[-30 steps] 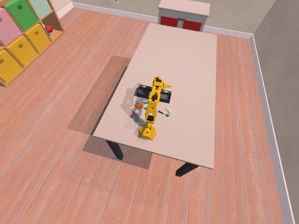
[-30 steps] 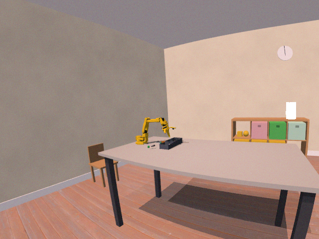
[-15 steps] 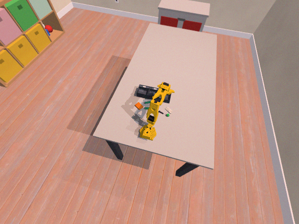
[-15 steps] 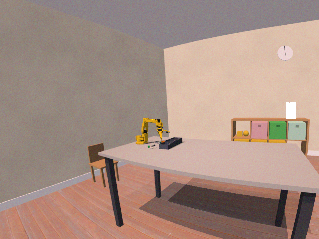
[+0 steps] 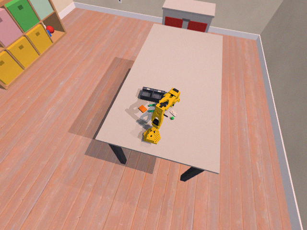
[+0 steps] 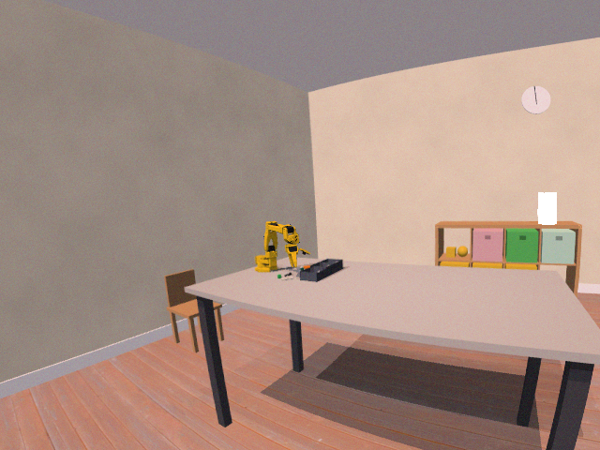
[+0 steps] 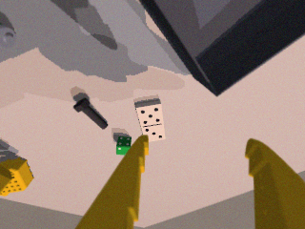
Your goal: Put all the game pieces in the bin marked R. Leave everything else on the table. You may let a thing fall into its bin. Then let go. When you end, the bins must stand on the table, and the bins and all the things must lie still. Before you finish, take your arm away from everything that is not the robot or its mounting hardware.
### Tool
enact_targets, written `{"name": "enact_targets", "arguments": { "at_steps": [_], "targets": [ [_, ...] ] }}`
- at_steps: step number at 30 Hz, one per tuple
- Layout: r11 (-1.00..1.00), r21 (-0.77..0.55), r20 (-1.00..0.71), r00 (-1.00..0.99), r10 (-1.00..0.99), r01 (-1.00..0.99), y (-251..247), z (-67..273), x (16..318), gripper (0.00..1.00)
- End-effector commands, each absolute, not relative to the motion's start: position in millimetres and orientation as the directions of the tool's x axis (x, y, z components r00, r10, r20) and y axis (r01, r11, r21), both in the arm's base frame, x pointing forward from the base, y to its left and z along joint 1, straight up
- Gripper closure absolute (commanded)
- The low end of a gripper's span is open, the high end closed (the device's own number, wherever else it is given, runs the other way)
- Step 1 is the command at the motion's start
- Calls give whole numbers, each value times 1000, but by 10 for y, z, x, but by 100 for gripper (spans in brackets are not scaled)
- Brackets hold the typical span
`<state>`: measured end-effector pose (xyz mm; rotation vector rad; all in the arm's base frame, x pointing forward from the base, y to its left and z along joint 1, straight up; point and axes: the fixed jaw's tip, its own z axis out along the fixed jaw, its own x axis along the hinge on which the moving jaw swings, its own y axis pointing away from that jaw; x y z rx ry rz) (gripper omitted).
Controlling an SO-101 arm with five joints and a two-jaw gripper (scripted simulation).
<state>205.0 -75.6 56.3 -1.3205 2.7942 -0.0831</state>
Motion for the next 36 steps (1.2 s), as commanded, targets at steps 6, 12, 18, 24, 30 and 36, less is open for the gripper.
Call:
{"name": "enact_targets", "arguments": {
  "at_steps": [6,12,18,24,30,36],
  "targets": [
    [565,-73,-12,-565,-825,-822,-893,648,1910,69],
    [548,-59,-7,-548,-836,-835,-915,641,1867,70],
    [536,-49,-5,-537,-844,-843,-929,636,1839,71],
    [535,-48,-5,-535,-845,-843,-930,636,1835,71],
    [538,-38,-3,-539,-843,-842,-948,655,1779,71],
    [538,-38,-3,-539,-843,-842,-948,655,1779,71]
  ]
}}
